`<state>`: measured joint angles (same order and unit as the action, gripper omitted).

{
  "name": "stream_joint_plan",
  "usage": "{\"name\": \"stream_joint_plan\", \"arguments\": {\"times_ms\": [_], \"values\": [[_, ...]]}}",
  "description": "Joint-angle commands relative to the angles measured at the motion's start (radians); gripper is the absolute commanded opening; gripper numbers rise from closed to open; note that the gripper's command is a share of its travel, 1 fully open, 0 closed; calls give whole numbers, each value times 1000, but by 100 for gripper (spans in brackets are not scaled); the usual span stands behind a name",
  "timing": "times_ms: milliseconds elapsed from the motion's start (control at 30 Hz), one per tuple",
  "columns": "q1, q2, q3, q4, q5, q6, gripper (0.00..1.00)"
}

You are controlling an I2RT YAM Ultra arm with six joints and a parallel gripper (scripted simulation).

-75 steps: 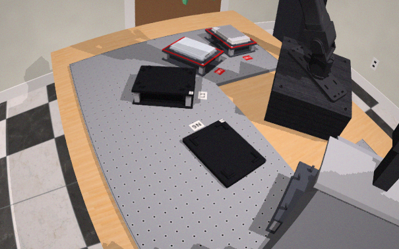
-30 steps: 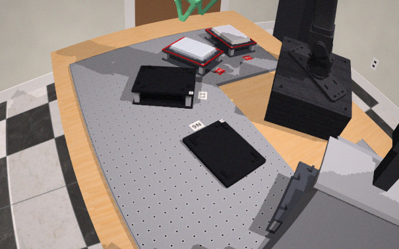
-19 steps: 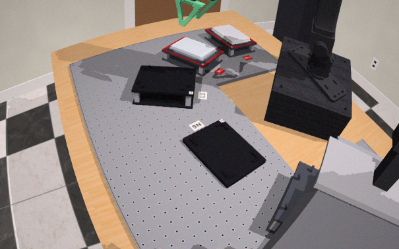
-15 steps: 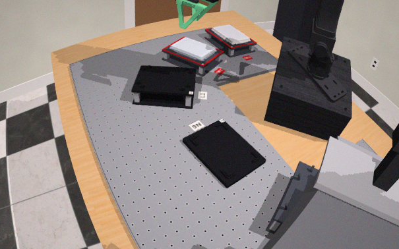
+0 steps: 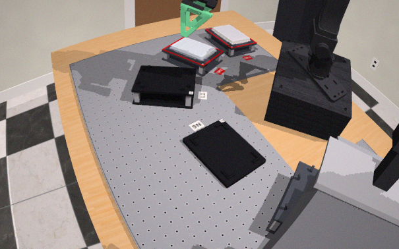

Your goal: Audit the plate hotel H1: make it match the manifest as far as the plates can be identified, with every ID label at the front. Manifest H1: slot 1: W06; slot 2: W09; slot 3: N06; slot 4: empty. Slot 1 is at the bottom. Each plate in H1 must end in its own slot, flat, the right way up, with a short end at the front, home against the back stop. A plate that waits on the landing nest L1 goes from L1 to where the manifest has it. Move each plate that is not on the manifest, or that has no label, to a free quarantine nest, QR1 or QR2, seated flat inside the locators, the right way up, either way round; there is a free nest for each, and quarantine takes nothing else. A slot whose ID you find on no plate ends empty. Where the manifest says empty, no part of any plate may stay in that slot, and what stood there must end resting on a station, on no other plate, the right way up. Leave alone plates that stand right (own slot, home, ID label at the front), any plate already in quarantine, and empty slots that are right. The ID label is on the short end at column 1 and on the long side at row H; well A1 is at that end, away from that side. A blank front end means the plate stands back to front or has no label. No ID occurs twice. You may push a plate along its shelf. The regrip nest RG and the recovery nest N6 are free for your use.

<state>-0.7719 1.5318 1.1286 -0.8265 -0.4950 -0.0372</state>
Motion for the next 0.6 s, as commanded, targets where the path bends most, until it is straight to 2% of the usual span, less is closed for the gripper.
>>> {"name": "stream_joint_plan", "arguments": {"times_ms": [0, 300, 567], "values": [[24, -42, -27, 55, -31, -30, 100], [79, -74, -56, 115, -53, -63, 100], [31, -76, -92, 151, -120, -199, 100]]}}
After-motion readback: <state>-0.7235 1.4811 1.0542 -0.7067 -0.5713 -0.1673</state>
